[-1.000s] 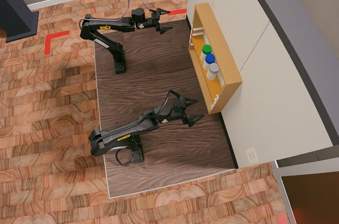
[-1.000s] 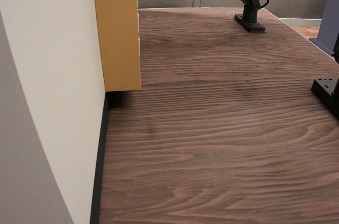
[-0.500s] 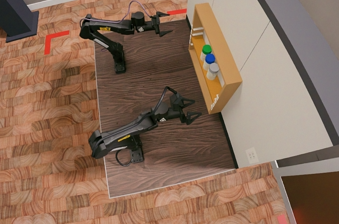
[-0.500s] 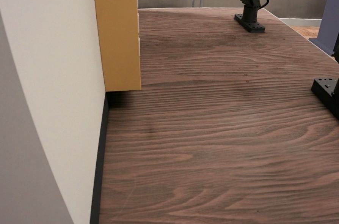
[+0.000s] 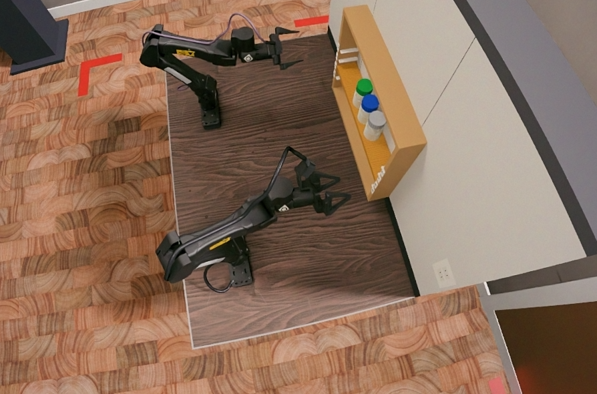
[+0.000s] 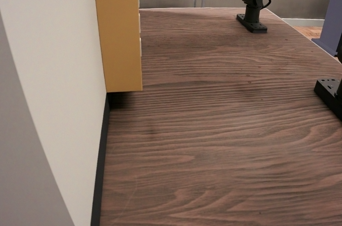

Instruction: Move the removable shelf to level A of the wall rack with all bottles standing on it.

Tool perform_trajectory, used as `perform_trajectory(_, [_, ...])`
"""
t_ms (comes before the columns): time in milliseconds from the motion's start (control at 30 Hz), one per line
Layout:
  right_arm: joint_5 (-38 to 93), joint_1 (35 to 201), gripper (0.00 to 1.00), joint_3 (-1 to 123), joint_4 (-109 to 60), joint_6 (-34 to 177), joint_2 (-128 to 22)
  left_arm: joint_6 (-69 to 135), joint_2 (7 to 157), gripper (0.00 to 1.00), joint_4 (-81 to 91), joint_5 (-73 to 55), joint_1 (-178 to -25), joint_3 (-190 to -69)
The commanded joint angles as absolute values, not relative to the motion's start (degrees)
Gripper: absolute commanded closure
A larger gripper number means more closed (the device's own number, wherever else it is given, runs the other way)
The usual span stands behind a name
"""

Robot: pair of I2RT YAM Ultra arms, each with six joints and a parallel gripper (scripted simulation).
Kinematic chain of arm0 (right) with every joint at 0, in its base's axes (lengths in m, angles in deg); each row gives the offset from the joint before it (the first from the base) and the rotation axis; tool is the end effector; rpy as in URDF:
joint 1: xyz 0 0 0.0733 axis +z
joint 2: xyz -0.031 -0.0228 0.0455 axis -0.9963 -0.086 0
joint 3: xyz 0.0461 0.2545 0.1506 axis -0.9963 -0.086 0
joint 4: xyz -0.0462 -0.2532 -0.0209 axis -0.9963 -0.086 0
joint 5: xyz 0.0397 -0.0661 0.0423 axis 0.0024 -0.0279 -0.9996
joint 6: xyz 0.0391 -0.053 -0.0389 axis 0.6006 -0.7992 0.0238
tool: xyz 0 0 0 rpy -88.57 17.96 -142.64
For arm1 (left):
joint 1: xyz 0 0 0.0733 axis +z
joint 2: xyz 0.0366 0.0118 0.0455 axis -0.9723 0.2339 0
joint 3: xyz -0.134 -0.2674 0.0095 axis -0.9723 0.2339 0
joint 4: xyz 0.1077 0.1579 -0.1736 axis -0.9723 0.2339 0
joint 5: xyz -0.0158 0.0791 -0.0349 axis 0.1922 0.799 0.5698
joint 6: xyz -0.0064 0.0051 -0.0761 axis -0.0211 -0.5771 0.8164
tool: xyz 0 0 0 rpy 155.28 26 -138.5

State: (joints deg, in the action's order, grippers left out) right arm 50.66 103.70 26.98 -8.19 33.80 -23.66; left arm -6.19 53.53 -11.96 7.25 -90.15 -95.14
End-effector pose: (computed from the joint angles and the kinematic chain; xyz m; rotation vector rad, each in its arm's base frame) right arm 0.2268 0.0556 0.3428 -0.5419 1.5581 -0.5154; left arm 0.2340 -0.0400 0.3434 0.5243 1.5366 0.5134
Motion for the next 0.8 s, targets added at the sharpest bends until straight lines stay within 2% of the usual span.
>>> perform_trajectory(0, [52.59, 105.18, 0.00, 25.75, -6.27, 30.42, -22.02, -9.69, 51.99, 0.00, -13.39, 8.82, -91.41, -93.19])
perform_trajectory(767, [59.48, 111.94, 0.00, 20.10, -0.40, 17.23, -22.15, -22.91, 52.05, 0.00, -19.70, 13.99, -96.45, -86.99])
